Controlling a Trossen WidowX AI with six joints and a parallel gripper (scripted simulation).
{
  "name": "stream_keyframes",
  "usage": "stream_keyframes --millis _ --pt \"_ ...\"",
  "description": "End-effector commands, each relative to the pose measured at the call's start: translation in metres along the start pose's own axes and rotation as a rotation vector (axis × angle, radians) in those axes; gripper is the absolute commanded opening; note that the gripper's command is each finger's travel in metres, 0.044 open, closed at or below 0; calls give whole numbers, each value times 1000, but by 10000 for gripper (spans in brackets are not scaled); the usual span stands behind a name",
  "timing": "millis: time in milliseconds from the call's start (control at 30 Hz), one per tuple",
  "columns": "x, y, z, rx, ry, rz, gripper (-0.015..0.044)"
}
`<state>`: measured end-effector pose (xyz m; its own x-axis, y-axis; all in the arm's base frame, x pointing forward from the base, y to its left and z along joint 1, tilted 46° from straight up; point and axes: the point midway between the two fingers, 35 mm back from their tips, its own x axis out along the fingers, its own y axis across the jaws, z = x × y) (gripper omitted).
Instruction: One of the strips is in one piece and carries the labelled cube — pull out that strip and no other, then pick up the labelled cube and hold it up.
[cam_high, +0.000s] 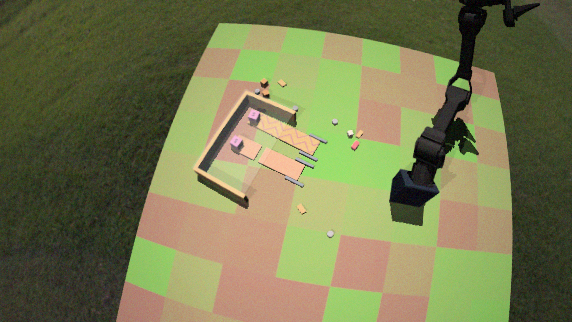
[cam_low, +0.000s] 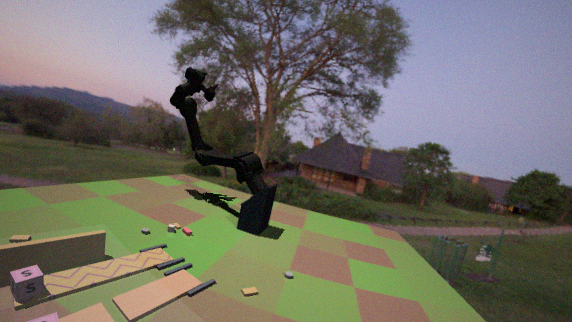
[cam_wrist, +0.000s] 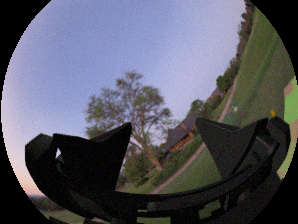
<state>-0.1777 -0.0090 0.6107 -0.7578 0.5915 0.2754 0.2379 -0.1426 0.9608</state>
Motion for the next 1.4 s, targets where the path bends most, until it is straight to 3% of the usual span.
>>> stream_keyframes --millis 0,300,533,733,1067,1367 --pt "0 1 2 3 -1 8 400" --pt "-1 31 121 -123 -228 227 400" --pt "-26 27 241 -306 -558 294 400" --pt "-68 2 335 -463 -886 241 400" --pt "-169 -75 453 -682 -1423 -118 400" --pt "-277 -172 500 -776 -1762 -745 400"
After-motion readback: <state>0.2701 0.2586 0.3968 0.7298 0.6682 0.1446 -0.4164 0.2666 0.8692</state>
